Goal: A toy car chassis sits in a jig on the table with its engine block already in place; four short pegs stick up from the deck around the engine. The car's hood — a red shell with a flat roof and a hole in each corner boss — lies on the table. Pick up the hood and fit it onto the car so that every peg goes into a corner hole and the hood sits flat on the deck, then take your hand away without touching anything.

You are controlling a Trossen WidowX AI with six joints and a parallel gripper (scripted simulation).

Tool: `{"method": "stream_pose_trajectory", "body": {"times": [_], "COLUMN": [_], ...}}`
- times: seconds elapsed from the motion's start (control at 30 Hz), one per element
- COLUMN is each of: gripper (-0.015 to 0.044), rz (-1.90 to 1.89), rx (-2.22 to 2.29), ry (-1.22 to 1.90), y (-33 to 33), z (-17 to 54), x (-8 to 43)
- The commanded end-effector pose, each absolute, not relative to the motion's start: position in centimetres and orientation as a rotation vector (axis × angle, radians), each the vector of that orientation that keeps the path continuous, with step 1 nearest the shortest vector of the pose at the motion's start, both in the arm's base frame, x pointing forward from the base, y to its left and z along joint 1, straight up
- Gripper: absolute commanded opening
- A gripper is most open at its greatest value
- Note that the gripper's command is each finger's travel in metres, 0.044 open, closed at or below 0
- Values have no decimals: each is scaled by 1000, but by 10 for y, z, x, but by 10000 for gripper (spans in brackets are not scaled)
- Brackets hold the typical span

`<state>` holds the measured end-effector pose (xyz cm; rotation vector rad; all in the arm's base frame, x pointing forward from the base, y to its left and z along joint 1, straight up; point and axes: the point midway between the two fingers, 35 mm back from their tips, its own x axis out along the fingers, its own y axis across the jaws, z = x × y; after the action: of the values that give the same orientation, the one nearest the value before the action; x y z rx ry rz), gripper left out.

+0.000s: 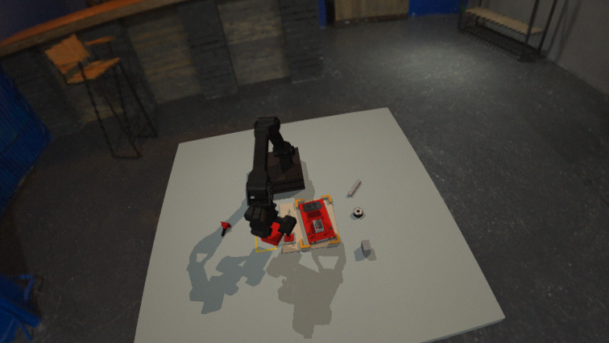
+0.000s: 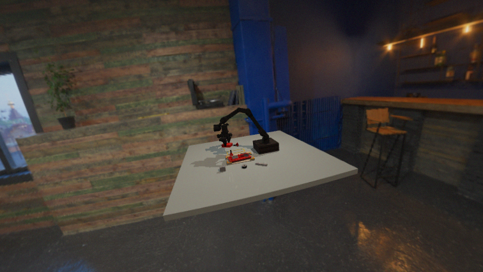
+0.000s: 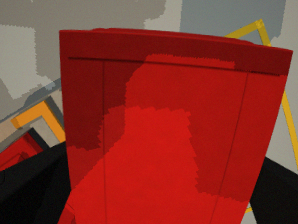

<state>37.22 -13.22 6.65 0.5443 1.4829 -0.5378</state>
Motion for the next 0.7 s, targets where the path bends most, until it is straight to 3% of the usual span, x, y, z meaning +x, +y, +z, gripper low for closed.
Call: {"method": "stream_pose_trajectory", "body": {"times": [0.0,0.67], "gripper": [0,0], "rz": [-493,-268], "rx": [496,273], "ry": [1488,1527], "y": [-116,-35], "z": [69,70], "x": [374,373]}}
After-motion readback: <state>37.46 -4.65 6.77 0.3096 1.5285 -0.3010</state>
